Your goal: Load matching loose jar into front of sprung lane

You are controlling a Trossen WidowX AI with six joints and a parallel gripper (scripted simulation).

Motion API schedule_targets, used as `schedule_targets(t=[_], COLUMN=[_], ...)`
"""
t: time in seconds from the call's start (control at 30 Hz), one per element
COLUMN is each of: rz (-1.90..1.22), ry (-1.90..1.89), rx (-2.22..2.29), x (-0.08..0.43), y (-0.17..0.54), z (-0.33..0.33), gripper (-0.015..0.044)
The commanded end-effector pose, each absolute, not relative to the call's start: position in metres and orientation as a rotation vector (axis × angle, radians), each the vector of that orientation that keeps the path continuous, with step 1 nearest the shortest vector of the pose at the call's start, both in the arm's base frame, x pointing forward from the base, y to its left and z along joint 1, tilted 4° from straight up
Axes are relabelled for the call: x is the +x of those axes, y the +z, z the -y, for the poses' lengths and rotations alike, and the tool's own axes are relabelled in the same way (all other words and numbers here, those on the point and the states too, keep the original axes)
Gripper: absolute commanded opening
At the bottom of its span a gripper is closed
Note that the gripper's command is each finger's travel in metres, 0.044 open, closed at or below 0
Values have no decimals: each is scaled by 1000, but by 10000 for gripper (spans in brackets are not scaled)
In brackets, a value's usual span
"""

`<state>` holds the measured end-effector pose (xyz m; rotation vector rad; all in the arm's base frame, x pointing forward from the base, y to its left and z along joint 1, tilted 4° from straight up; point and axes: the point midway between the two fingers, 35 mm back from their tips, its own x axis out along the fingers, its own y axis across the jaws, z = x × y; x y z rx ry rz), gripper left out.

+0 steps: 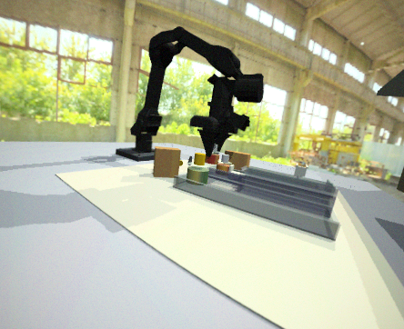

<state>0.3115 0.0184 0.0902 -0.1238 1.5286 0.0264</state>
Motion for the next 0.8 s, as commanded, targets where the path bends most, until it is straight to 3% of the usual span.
schedule_targets(t=[0.0,0.77], rz=[-1499,-1498], ry=[34,34], rx=[-121,-121], x=[321,331], y=[95,98], z=[-20,-21], gripper=[0,0])
